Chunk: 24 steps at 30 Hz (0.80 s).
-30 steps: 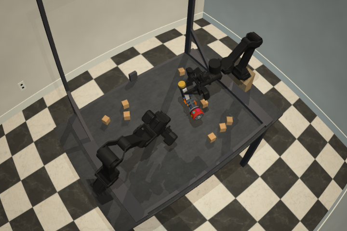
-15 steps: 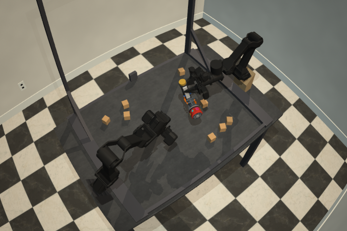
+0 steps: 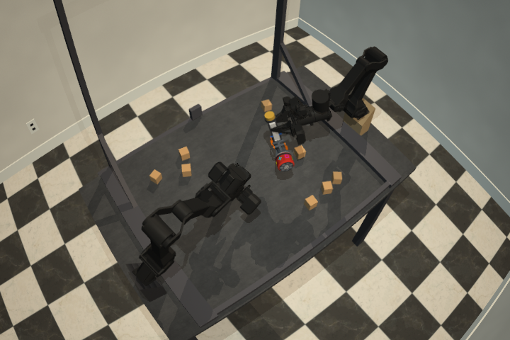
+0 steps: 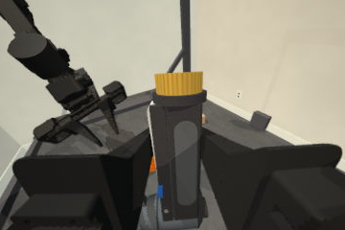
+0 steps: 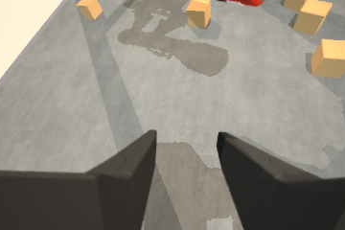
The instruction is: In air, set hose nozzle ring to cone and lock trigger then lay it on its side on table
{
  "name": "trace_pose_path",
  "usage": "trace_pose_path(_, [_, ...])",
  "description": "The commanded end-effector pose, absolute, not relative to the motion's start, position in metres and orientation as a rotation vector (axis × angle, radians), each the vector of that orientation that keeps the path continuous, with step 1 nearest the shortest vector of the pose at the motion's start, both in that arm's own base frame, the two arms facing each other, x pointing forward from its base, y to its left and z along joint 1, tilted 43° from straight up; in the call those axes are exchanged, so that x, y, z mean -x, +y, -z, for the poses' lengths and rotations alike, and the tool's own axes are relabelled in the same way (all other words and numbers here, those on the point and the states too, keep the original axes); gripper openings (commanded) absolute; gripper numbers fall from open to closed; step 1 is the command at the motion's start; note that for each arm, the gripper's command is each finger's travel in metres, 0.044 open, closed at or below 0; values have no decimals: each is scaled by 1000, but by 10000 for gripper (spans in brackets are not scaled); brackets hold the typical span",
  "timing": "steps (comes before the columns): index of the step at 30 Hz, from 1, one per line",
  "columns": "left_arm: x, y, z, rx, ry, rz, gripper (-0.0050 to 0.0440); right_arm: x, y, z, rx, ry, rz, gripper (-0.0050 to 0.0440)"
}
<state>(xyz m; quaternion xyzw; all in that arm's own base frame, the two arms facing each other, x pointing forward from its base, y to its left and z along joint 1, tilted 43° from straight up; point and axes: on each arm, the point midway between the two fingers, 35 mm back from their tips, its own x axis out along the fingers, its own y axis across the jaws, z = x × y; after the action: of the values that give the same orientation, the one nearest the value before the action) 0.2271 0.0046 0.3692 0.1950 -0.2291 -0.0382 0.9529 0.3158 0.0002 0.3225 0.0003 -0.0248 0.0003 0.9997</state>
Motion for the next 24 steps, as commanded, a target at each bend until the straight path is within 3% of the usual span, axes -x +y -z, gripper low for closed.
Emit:
trace_pose_path(1, [-222, -6, -362, -445, -488, 125, 170, -312, 0, -332, 3, -78, -2, 179])
trace_pose_path(12, [-223, -11, -355, -470, -487, 157, 170, -312, 0, -332, 3, -78, -2, 179])
trace_pose_path(24, [-230, -34, -312, -566, -453, 307, 170, -312, 0, -332, 3, -78, -2, 179])
